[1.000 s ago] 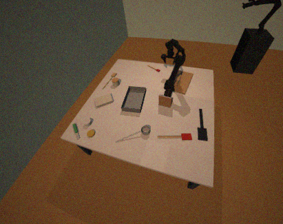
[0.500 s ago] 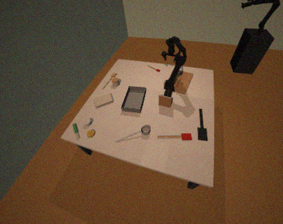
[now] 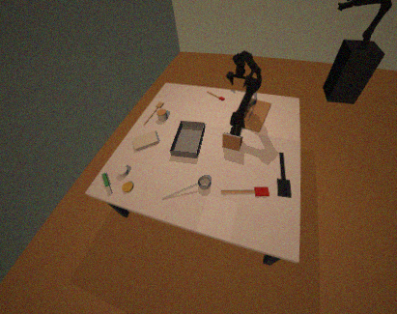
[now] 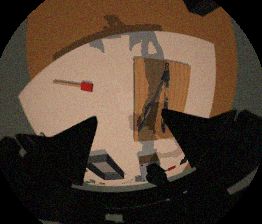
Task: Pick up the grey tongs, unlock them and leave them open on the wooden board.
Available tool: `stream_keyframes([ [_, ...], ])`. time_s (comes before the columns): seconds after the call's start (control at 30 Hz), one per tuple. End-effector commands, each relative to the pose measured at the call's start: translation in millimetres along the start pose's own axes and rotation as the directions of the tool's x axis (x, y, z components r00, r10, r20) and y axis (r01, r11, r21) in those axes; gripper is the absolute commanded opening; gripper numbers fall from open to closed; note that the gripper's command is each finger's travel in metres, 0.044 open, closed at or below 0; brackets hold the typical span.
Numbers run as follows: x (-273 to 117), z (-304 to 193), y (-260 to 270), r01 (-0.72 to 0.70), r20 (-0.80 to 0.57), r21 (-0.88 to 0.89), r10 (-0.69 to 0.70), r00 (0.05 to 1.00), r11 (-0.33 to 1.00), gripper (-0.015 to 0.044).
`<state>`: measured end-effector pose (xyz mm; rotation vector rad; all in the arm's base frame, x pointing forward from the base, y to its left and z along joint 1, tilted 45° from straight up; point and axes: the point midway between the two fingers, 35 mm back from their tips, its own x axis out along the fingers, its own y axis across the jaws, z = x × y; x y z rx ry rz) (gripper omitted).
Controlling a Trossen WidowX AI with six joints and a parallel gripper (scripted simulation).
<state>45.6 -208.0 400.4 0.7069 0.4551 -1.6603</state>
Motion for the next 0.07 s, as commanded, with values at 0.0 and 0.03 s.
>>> stream_keyframes([
  [0.0,-0.5,0.3,-0.9,0.005,0.002,0.003,-0.005,1.000,1.000,0.0440],
  [0.03,-0.5,0.3,-0.9,0.005,0.002,0.003,-0.005,1.000,1.000,0.0440],
])
